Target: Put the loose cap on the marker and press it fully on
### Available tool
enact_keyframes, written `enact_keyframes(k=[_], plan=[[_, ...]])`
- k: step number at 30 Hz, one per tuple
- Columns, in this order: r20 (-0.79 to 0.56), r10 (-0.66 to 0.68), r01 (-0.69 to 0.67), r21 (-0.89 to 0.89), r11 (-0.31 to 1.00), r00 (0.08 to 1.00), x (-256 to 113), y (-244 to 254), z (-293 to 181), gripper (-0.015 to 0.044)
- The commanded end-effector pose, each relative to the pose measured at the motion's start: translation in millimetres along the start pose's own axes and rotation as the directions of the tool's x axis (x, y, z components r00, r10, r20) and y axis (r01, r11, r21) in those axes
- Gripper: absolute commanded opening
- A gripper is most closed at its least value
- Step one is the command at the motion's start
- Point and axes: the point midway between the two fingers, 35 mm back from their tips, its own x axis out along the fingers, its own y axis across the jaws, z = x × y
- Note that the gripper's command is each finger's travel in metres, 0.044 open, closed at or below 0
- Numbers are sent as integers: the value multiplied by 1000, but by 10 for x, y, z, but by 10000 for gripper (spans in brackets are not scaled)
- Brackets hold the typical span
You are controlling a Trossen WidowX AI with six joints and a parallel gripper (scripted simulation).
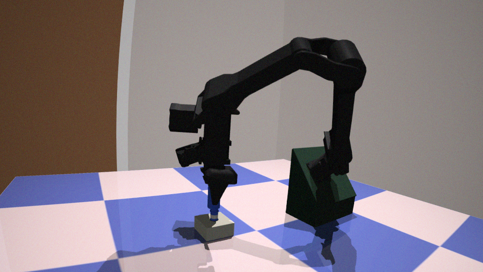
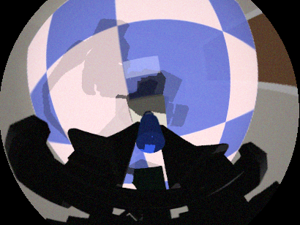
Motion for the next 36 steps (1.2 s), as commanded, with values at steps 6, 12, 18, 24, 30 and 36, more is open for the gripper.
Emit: enact_keyframes(k=[6,12,18,24,30,36], plan=[[-5,8,-8,9,1000,1000,98,-5,-17,0],[-5,8,-8,9,1000,1000,99,-6,-18,0],[-5,8,-8,9,1000,1000,99,-6,-18,0],[-6,2,-2,5,1000,1000,92,-8,-21,105],[-6,2,-2,5,1000,1000,92,-8,-21,263],[-6,2,-2,5,1000,1000,92,-8,-21,420]])
